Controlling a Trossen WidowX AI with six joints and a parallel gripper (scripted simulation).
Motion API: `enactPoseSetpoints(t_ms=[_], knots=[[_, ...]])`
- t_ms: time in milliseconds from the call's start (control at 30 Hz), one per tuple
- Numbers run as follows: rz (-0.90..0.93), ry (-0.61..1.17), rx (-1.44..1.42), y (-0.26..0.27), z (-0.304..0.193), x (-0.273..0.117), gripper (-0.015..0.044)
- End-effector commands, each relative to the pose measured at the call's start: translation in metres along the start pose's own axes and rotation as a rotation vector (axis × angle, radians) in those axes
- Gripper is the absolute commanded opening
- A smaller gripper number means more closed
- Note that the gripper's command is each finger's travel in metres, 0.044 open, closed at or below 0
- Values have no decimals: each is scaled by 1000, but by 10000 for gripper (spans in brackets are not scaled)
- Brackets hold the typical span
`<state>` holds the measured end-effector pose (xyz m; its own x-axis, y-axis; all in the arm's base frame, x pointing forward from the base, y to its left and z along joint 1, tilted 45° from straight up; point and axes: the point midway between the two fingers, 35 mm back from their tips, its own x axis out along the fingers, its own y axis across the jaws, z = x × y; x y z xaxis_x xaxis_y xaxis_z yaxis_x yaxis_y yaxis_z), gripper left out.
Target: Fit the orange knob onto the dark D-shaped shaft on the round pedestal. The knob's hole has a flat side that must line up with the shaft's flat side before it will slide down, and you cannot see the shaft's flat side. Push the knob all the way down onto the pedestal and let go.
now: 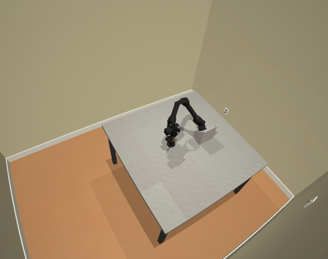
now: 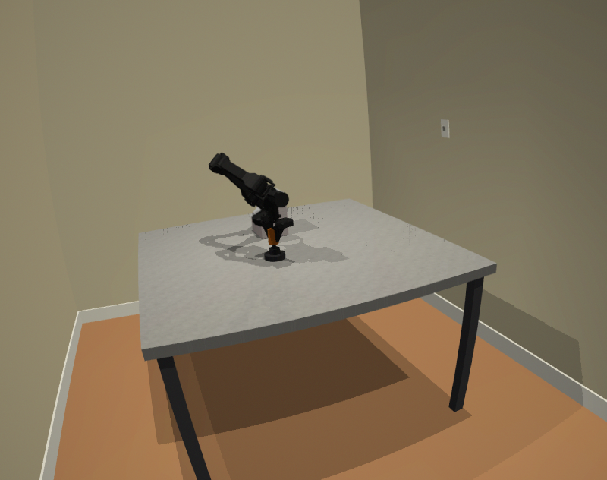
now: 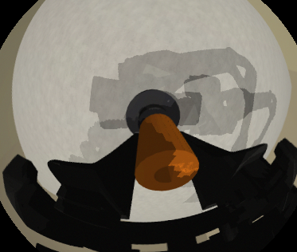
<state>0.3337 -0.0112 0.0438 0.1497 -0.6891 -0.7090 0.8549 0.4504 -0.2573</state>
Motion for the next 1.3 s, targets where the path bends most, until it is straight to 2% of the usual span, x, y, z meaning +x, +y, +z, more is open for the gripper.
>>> enactPoseSetpoints(t_ms=[0, 1267], knots=[[5, 0, 6, 1, 2, -3, 0], [5, 0, 32, 2, 2, -4, 0]])
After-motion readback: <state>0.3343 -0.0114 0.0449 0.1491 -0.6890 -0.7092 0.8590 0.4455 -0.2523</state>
